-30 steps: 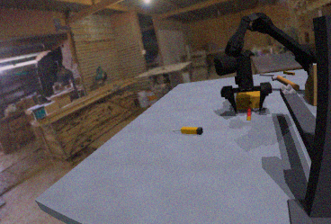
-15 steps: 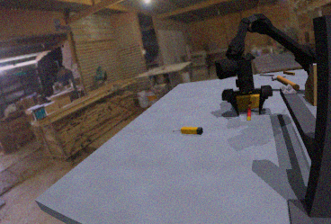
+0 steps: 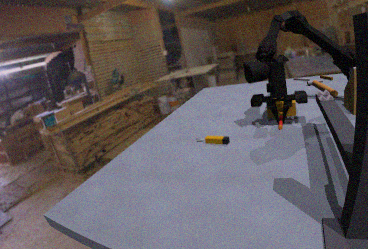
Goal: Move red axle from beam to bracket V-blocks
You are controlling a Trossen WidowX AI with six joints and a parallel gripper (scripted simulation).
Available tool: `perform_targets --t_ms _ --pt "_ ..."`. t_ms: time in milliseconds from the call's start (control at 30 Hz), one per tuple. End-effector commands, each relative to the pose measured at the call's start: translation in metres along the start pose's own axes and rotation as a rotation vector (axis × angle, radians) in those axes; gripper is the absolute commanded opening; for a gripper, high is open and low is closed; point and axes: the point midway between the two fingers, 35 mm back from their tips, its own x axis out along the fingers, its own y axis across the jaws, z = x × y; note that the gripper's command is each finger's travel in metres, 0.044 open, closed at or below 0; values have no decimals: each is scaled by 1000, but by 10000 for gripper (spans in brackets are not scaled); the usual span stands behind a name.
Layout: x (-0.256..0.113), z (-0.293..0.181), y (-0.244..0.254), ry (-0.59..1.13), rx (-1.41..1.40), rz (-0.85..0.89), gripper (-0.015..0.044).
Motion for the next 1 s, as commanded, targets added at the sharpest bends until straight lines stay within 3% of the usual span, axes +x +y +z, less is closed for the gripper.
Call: perform_targets --t_ms 0,233,967 --pt "0 0 0 0 0 -1 13" --pt "-10 -1 2 2 0 -1 0" --pt "-127 -8 10 1 -14 -1 0"
